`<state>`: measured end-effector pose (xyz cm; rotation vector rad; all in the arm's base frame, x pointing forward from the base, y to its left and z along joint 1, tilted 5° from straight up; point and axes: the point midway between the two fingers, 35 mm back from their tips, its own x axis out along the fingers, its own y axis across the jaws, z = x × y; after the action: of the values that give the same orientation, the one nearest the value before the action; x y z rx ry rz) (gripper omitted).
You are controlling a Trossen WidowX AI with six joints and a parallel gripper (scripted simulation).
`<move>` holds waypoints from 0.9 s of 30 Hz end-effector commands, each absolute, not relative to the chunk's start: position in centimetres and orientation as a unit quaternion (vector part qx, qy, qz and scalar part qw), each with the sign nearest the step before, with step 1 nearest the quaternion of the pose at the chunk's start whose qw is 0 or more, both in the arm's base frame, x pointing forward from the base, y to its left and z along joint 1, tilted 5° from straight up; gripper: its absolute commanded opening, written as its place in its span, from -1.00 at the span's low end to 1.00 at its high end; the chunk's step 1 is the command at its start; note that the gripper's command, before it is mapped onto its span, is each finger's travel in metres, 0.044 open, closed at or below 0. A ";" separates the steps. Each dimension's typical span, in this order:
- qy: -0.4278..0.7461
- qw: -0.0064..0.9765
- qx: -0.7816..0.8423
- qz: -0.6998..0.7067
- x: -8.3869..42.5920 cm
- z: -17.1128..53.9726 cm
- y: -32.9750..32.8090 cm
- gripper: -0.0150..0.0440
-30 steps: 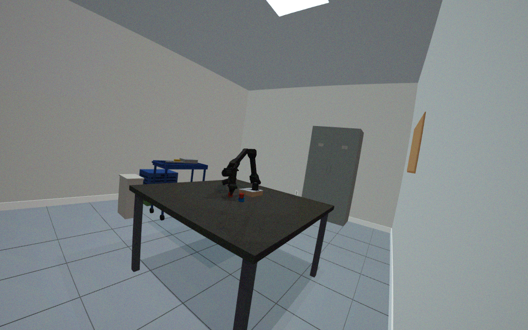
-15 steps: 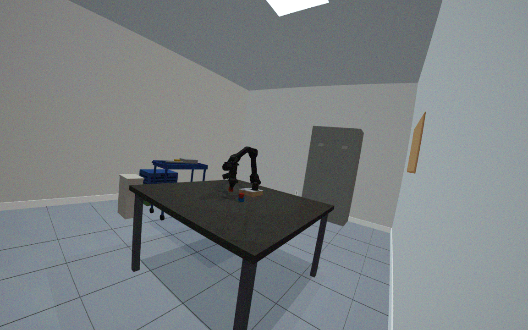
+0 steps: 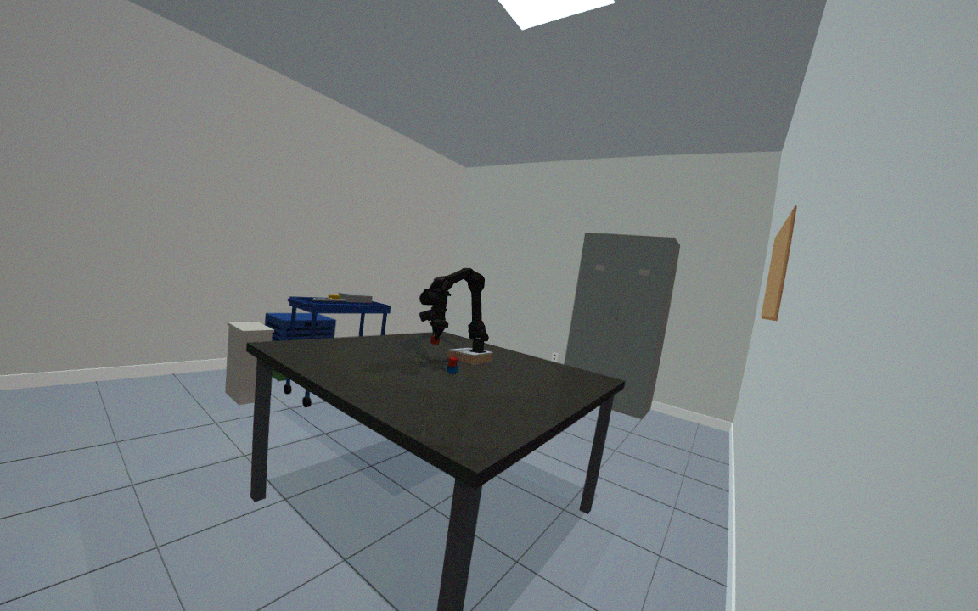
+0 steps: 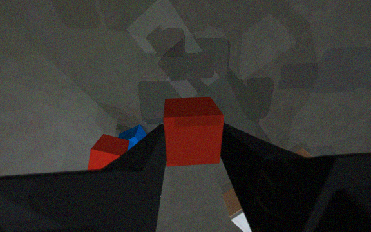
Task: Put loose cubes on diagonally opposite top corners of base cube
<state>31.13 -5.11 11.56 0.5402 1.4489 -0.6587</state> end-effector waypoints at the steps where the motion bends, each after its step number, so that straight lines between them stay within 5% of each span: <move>1: 0.647 0.668 0.232 -0.286 31.0 11.7 -4.9 -0.14; 27: 0.705 0.698 -0.112 0.059 29.3 10.2 3.1 -0.14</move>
<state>29.64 2.45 10.34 -0.1853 1.5713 0.0622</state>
